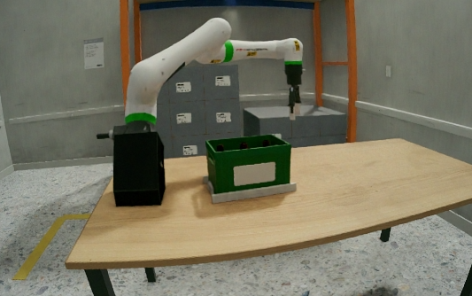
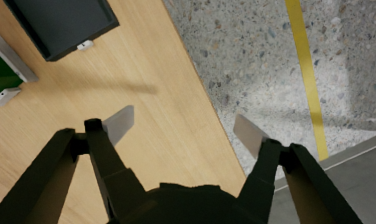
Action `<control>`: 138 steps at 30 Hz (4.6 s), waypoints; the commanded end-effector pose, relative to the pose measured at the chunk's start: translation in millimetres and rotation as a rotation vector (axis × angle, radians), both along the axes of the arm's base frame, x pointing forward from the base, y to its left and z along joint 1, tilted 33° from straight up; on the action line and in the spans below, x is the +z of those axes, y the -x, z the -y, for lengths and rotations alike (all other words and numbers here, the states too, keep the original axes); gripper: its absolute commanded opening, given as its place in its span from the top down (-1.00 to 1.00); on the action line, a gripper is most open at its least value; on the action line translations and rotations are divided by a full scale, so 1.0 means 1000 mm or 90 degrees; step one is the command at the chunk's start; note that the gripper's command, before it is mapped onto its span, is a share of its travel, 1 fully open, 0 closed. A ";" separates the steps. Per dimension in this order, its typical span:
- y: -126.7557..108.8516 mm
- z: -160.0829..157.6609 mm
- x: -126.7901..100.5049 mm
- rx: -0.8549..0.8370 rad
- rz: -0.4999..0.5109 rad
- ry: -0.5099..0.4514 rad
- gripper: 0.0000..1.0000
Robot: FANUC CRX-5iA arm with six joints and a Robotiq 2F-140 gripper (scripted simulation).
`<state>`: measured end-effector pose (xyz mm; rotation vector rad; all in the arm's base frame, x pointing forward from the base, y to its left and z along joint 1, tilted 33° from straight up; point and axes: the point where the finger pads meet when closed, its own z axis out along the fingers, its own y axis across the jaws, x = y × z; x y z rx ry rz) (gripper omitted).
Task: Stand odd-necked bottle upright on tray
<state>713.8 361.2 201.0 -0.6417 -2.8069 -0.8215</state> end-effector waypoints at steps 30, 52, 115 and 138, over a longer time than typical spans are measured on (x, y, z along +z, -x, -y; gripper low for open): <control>0.002 0.121 -0.044 -0.016 -0.005 0.018 -1.00; 0.081 0.318 -0.123 -0.041 -0.026 0.032 -1.00; 0.294 0.467 -0.209 -0.070 -0.054 0.006 0.80; 0.297 0.470 -0.211 -0.070 -0.055 0.006 0.12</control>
